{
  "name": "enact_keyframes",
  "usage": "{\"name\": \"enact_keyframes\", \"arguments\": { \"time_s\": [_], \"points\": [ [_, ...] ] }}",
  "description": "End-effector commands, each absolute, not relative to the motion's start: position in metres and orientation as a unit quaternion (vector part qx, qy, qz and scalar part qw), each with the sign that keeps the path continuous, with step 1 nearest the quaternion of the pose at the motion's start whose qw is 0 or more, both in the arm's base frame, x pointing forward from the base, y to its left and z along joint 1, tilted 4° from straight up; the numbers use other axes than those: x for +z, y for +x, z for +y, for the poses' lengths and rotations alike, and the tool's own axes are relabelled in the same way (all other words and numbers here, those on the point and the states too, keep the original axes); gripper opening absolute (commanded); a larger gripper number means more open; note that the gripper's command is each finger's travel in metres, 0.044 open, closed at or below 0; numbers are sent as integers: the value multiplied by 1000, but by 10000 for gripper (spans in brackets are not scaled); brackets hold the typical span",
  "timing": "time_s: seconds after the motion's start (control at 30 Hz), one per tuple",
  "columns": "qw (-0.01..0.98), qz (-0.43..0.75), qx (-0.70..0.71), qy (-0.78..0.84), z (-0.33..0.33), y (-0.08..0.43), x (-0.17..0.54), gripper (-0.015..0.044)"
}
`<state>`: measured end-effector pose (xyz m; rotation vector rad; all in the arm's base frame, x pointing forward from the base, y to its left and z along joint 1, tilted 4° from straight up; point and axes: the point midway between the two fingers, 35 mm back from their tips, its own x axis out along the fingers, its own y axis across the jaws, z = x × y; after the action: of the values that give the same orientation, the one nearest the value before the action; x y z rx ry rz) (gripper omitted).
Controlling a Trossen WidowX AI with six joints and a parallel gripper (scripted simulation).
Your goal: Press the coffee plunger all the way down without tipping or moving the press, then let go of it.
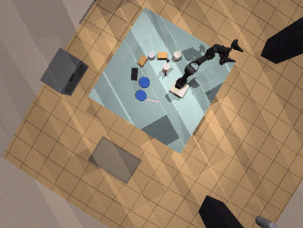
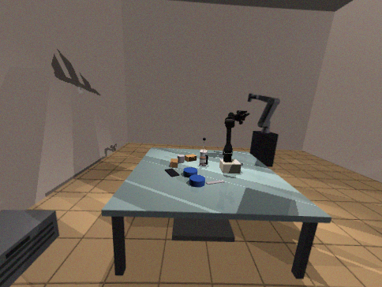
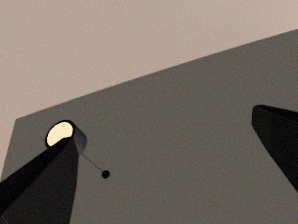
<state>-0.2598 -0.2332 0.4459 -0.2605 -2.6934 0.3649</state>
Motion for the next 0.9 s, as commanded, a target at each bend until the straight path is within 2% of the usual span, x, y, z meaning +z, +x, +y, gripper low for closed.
{"name": "enact_keyframes", "arguments": {
  "time_s": [0.0, 0.17, 0.4, 0.63, 0.87],
  "points": [
    [204, -967, 124, -89, -235, -258, 447, 426],
    [210, -978, -11, -8, -267, -218, 465, 440],
    [288, -896, -295, 163, -316, -115, 483, 440],
    [446, -683, -501, 290, -319, 0, 471, 440],
    [622, -424, -570, 329, -275, 91, 441, 440]
  ]
}}
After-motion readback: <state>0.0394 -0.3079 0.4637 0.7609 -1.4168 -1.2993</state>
